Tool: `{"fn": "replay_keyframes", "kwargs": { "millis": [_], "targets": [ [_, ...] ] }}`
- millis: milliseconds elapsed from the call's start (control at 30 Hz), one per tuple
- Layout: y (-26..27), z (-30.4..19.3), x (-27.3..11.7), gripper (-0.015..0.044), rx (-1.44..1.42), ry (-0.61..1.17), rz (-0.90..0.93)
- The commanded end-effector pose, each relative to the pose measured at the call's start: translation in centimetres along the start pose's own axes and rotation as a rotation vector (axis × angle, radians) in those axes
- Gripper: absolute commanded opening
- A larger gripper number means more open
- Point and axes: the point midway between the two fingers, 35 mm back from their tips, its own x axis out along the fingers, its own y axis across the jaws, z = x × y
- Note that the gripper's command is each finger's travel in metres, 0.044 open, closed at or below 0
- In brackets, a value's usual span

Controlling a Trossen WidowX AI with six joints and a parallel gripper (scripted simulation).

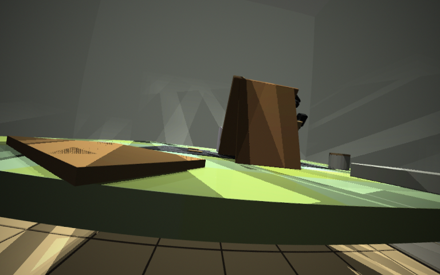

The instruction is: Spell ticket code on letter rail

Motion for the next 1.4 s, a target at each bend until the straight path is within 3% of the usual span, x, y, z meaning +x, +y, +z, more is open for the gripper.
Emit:
{"fn": "replay_keyframes", "kwargs": {
  "millis": [0, 1367],
  "targets": [
    [-0.3, -0.2, 0.1, 0.0000, -0.003, 0.004, 0.000],
    [-2.4, -0.2, 0.1, 0.0000, -0.003, 0.005, -0.001]
  ]
}}
